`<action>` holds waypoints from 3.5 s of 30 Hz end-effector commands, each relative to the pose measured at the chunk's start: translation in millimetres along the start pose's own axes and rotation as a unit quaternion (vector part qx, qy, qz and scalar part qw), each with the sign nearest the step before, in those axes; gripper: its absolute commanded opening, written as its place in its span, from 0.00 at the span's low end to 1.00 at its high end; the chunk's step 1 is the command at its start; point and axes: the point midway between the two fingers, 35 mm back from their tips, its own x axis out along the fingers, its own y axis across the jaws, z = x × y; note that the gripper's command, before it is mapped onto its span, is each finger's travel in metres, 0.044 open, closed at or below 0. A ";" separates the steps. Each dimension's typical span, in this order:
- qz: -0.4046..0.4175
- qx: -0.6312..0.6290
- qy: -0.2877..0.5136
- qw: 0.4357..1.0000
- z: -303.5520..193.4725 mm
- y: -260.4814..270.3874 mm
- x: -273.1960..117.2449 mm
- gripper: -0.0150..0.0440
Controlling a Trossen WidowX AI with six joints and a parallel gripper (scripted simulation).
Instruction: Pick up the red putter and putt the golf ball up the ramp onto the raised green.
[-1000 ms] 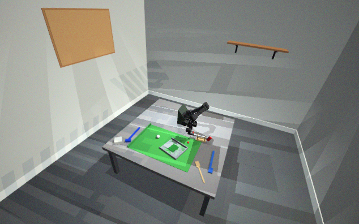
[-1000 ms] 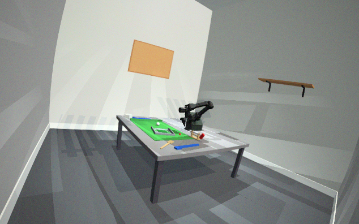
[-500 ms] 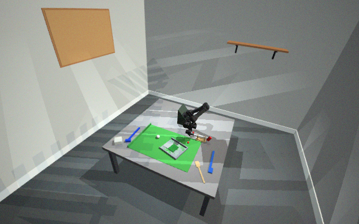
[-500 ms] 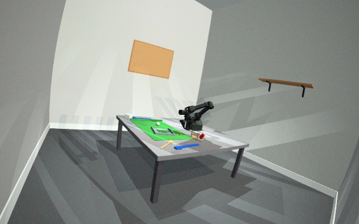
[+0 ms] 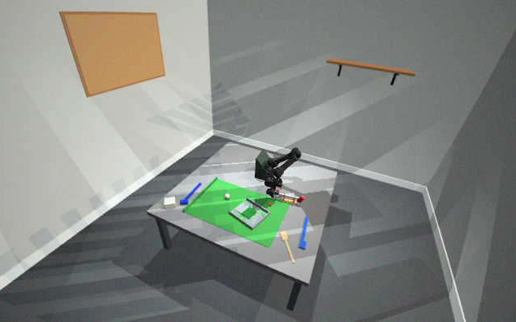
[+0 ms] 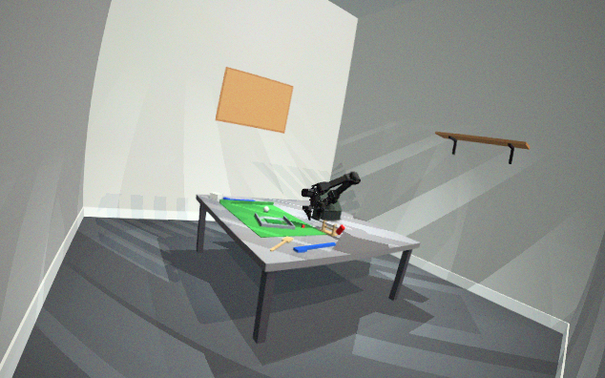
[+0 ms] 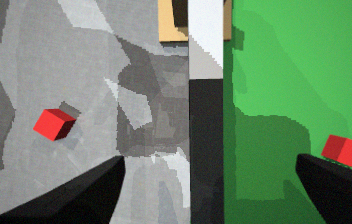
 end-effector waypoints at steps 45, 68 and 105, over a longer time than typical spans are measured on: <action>0.002 0.001 0.006 1.000 -1.1 -3.2 -14.5 0.25; -0.003 0.057 0.014 0.998 0.1 -4.0 -79.5 0.25; -0.108 0.711 0.095 0.689 -240.9 51.1 -174.9 0.25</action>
